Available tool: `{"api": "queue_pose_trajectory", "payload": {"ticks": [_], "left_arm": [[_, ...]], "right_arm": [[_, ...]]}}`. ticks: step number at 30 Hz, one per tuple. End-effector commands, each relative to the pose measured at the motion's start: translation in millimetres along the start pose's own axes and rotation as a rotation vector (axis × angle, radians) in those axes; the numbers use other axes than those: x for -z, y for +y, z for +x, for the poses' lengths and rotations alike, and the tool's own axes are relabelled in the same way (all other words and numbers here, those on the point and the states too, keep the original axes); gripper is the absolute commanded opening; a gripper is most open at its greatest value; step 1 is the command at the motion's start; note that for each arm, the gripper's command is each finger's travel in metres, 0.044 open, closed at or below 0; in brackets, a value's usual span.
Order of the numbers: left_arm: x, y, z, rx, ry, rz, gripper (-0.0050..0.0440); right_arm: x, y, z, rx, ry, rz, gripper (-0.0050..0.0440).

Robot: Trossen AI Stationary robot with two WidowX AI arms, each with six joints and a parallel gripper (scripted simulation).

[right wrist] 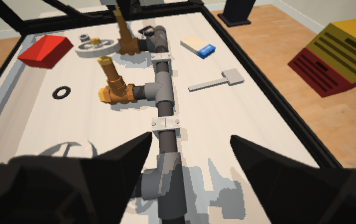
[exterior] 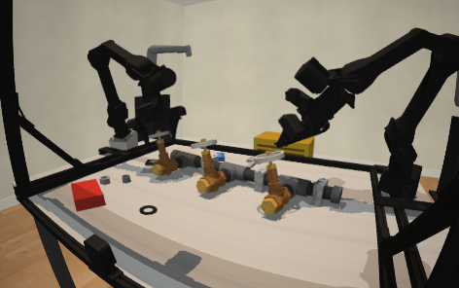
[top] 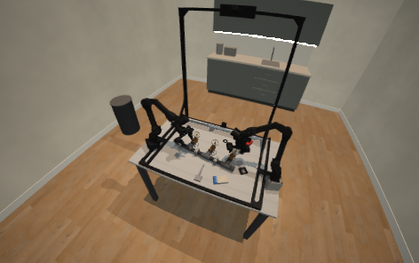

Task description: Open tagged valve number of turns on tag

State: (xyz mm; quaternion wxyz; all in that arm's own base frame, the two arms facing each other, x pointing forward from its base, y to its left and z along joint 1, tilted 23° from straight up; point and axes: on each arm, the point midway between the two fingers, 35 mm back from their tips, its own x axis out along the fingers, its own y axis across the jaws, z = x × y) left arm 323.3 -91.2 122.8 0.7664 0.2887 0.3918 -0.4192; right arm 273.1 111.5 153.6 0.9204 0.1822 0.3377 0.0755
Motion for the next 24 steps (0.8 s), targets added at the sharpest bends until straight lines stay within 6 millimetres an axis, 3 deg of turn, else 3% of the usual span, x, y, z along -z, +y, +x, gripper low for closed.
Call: {"api": "queue_pose_trajectory", "payload": {"ticks": [1,10,14,20,24], "left_arm": [[1.1,-0.2,1.4,0.000,0.004,-0.005,0.0400],[1.1,-0.2,1.4,0.000,0.004,-0.005,0.0400],[1.1,-0.2,1.4,0.000,0.004,-0.005,0.0304],[1.1,-0.2,1.4,0.000,0.004,-0.005,0.0267],[1.1,-0.2,1.4,0.000,0.004,-0.005,0.0171]], "right_arm": [[-0.2,0.1,-0.1,0.000,-0.001,0.000,0.0400],[-0.2,0.1,-0.1,0.000,-0.001,0.000,0.0400],[-0.2,0.1,-0.1,0.000,-0.001,0.000,0.0400],[-0.2,0.1,-0.1,0.000,-0.001,0.000,0.0400],[-0.2,0.1,-0.1,0.000,-0.001,0.000,0.0400]]}}
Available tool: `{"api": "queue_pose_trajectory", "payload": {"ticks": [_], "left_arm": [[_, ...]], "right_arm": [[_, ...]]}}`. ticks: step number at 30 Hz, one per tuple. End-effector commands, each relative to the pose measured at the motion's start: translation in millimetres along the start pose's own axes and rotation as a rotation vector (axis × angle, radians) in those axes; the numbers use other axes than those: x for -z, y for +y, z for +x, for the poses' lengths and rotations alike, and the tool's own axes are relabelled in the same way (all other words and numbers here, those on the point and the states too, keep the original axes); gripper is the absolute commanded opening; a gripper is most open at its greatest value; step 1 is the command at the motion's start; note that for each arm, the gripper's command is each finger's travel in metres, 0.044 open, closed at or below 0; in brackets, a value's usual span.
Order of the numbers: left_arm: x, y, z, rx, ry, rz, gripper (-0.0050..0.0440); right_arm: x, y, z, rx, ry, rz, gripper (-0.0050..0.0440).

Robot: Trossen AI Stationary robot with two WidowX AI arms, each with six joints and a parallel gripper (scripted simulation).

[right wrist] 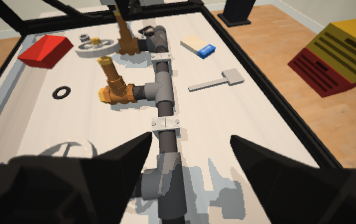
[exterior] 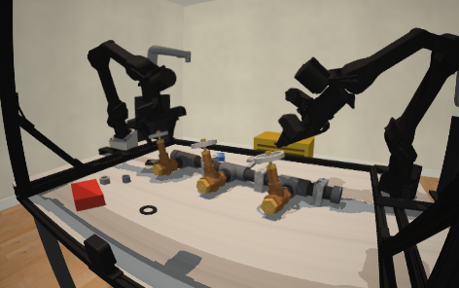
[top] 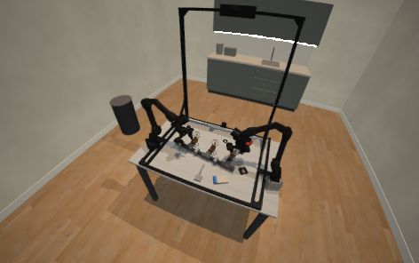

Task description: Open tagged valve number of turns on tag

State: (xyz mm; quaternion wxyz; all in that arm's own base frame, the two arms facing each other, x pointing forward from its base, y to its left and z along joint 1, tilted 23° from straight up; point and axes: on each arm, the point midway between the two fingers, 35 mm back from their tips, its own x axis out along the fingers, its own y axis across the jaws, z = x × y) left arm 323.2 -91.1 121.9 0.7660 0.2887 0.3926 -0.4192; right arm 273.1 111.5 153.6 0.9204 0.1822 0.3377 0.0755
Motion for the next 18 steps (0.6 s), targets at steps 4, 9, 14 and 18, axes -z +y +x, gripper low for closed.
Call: {"api": "queue_pose_trajectory", "payload": {"ticks": [4,9,14,18], "left_arm": [[0.5,0.0,0.7,0.000,0.002,-0.004,0.0075],[0.5,0.0,0.7,0.000,0.002,-0.004,0.0003],[0.0,0.2,0.0,-0.001,0.000,-0.327,0.0000],[0.1,0.3,0.0,-0.001,0.000,-0.589,0.0000]], "right_arm": [[-0.2,0.1,-0.1,0.000,-0.001,0.000,0.0400],[-0.2,0.1,-0.1,0.000,-0.001,0.000,0.0400],[0.0,0.0,0.0,0.000,0.000,0.000,0.0400],[0.0,0.0,0.0,0.000,0.000,0.000,0.0400]]}}
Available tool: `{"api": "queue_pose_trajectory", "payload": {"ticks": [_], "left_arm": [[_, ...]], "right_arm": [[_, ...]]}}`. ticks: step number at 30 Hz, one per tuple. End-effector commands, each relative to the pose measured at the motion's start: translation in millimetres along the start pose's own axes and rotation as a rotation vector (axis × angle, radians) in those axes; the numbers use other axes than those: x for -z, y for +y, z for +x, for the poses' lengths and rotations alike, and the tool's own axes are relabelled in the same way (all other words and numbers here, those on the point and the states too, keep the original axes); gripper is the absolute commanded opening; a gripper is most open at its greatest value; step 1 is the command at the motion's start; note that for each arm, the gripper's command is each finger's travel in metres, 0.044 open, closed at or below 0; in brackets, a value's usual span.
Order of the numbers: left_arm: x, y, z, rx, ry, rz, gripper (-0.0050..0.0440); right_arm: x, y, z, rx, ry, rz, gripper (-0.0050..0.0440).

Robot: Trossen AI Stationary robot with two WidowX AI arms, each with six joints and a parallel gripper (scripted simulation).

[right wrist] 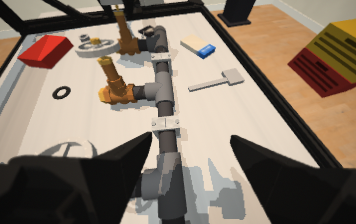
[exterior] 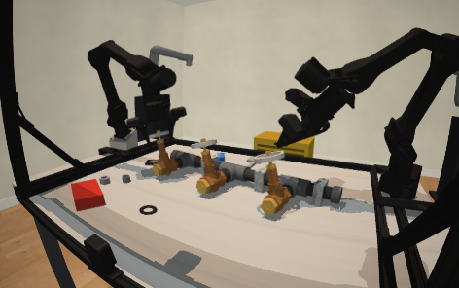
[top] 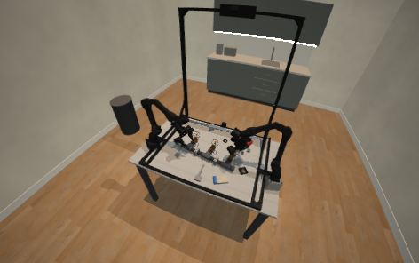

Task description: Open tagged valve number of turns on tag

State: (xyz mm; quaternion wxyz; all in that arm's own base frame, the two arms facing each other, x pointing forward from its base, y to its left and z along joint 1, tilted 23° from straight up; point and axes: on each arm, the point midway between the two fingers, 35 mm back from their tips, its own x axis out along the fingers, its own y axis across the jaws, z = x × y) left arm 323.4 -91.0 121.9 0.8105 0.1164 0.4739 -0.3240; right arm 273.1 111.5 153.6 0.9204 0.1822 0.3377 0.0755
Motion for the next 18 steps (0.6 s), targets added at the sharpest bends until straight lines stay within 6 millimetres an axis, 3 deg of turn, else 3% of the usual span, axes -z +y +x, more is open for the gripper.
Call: {"api": "queue_pose_trajectory", "payload": {"ticks": [1,6,8,10,18], "left_arm": [[0.0,0.1,0.0,-0.001,0.000,-0.219,0.0000],[0.1,0.3,0.0,-0.001,0.000,-0.545,0.0000],[0.1,0.3,0.0,-0.001,0.000,-0.545,0.0000],[0.1,0.4,0.0,-0.002,0.000,-0.739,0.0000],[0.3,0.5,0.0,-0.003,-0.001,-1.227,0.0000]], "right_arm": [[0.0,0.0,0.0,0.000,0.000,0.000,0.0400],[0.0,0.0,0.0,0.000,0.000,0.000,0.0400],[0.0,0.0,0.0,0.000,0.000,0.000,0.0400],[0.0,0.0,0.0,0.000,0.000,0.000,0.0400],[0.0,0.0,0.0,0.000,0.000,0.000,0.0400]]}}
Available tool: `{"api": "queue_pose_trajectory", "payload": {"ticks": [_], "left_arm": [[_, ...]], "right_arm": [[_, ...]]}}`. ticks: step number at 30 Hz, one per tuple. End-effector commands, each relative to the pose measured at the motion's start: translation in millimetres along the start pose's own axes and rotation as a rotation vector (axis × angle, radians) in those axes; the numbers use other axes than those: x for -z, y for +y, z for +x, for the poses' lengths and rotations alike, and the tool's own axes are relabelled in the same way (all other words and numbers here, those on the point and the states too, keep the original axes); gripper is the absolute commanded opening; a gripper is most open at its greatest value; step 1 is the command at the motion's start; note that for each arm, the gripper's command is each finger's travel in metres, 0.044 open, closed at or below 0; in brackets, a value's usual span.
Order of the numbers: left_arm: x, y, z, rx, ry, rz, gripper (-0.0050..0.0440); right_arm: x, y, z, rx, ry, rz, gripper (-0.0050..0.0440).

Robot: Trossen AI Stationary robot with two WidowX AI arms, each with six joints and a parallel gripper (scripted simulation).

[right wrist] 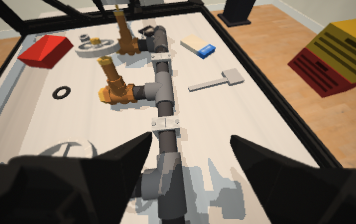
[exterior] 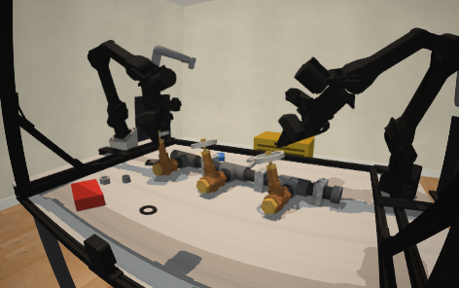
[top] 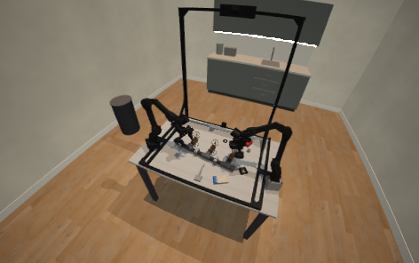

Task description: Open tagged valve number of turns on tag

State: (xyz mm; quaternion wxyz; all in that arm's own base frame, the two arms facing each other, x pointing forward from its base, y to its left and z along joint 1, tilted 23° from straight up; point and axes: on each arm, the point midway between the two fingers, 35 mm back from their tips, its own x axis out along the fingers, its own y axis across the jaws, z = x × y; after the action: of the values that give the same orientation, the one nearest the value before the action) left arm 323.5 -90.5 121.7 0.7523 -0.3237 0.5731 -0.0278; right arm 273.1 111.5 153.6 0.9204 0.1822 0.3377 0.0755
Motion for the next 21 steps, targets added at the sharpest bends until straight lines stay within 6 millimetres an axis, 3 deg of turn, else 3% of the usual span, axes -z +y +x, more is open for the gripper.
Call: {"api": "queue_pose_trajectory", "payload": {"ticks": [1,3,5,7,21], "left_arm": [[0.0,0.1,0.0,0.000,0.000,-0.135,0.0000],[0.0,0.1,0.0,0.000,0.000,-0.135,0.0000],[0.0,0.0,0.0,0.000,0.000,-0.088,0.0048],[0.0,0.0,0.0,0.000,0.000,-0.088,0.0048],[0.0,0.0,0.0,0.000,0.000,-0.088,0.0384]], "right_arm": [[0.0,0.0,0.0,0.000,0.000,0.000,0.0400],[0.0,0.0,0.0,0.000,0.000,0.000,0.0400],[0.0,0.0,0.0,0.000,0.000,0.000,0.0400],[0.0,0.0,0.0,0.000,0.000,0.000,0.0400],[0.0,0.0,0.0,0.000,0.000,0.000,0.0400]]}}
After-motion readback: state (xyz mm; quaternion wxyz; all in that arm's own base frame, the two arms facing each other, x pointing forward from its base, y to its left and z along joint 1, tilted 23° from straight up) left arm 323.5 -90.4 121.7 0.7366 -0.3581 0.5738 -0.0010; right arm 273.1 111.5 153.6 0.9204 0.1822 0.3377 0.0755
